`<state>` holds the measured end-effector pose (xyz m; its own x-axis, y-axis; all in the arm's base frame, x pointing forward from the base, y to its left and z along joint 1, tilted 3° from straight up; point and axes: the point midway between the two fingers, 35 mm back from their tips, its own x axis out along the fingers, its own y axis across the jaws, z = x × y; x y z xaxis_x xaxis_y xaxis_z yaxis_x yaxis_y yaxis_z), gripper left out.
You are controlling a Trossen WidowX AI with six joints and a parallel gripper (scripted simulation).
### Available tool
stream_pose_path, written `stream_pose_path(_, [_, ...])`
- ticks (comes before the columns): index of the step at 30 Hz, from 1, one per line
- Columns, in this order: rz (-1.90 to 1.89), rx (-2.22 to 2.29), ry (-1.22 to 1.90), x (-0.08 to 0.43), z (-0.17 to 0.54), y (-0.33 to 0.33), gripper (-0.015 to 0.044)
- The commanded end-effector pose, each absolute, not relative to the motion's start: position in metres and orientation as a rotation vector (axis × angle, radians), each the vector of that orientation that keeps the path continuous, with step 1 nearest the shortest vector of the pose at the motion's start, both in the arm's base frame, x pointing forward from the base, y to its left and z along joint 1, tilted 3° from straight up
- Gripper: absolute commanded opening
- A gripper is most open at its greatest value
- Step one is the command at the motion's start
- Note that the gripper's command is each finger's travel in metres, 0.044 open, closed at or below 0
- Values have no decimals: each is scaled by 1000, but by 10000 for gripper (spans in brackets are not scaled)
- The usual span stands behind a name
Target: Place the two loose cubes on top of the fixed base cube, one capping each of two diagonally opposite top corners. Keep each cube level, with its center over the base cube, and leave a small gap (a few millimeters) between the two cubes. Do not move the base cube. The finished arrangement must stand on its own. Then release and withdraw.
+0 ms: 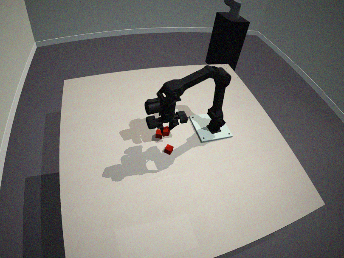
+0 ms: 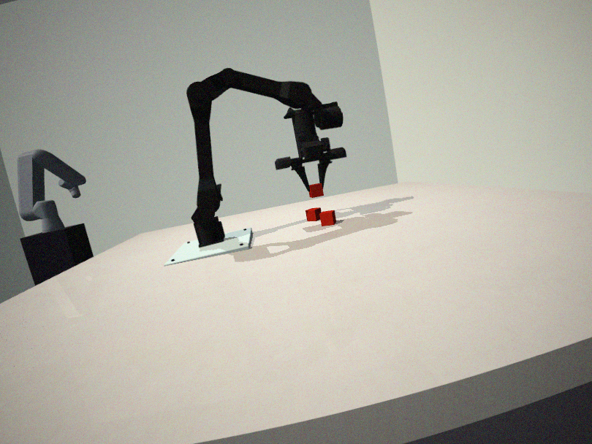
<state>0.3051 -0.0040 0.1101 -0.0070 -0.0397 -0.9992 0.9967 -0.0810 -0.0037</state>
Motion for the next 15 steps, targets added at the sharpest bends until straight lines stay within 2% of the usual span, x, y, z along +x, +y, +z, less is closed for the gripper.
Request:
stream_pose_path(1, [-1291,1240,1148,304,106,9,105])
stream_pose_path(15, [-1289,1238,1151,302,98,37,105])
